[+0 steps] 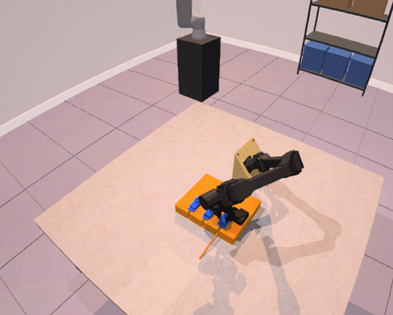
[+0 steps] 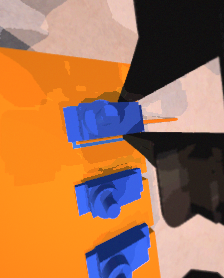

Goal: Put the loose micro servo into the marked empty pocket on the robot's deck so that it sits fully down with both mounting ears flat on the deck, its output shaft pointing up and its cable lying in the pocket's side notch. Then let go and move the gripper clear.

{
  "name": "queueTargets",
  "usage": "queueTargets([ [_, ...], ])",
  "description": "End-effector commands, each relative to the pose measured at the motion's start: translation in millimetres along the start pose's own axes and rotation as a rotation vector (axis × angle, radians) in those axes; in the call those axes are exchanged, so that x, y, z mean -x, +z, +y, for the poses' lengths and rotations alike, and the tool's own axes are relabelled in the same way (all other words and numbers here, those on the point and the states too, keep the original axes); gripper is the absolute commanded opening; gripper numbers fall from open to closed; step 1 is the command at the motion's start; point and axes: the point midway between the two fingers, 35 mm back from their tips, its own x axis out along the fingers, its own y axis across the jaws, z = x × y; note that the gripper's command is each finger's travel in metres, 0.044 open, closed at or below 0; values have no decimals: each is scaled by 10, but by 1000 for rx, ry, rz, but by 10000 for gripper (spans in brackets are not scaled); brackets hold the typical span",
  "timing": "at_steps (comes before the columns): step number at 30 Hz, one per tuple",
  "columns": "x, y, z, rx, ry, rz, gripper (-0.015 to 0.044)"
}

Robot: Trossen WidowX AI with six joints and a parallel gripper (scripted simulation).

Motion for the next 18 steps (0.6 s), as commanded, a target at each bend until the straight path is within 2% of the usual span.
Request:
queueTargets([
  [1,-31,-9,8,-6,-1,9,0],
  [15,-190,-10,6,-6,-2,10,0],
  [18,-171,2,2,-6,-2,9,79],
])
